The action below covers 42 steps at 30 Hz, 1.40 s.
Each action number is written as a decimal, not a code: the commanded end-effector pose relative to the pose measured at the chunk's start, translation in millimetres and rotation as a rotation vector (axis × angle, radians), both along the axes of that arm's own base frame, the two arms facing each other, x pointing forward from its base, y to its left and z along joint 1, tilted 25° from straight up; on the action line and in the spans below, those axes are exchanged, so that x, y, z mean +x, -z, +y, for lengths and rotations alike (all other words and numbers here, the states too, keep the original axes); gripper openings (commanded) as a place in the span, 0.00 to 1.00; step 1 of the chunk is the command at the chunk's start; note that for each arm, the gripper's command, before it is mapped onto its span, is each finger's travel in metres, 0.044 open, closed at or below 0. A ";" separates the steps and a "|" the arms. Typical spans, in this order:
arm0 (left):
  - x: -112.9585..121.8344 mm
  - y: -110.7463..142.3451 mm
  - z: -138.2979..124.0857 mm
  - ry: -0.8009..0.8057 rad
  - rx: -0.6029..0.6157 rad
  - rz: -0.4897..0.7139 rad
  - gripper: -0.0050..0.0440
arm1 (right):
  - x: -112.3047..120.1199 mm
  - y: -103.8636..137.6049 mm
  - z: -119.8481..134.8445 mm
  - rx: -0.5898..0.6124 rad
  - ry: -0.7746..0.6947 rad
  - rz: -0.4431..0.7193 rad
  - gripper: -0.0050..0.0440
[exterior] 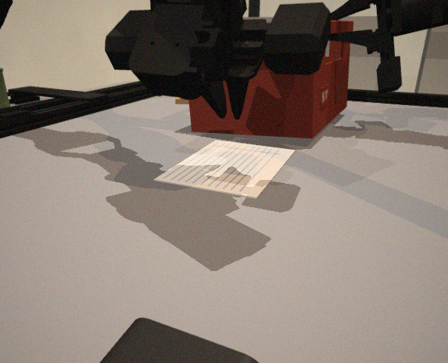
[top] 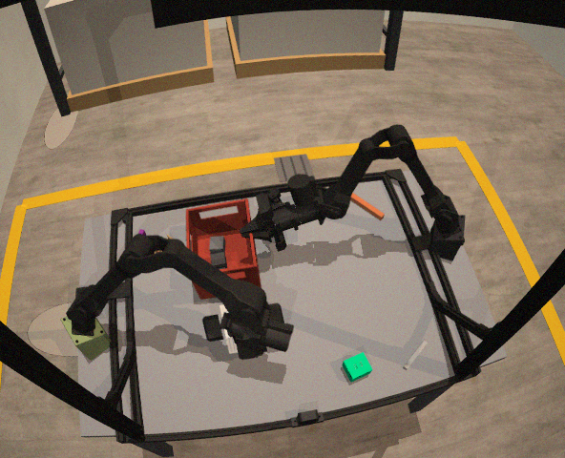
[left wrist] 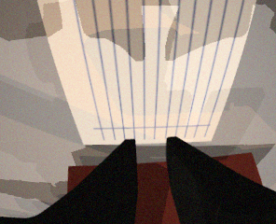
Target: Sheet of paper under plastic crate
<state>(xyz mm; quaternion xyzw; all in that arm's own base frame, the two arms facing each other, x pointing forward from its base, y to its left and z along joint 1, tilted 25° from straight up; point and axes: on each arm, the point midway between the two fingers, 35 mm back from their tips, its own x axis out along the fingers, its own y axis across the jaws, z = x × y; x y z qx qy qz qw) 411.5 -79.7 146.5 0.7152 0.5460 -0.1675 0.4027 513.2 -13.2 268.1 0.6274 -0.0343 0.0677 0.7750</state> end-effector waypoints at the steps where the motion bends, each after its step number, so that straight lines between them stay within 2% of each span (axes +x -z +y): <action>1: 1.7 8.3 2.1 0.001 0.008 0.010 0.22 | -4.3 -21.1 3.6 -0.001 -0.008 -0.054 0.10; 24: 14.9 40.0 9.1 0.001 0.008 0.010 0.22 | -4.3 -21.1 3.6 -0.001 -0.008 -0.054 0.10; 42: 18.2 47.8 10.8 0.001 0.008 0.010 0.22 | -4.3 -21.1 3.6 -0.001 -0.008 -0.054 0.10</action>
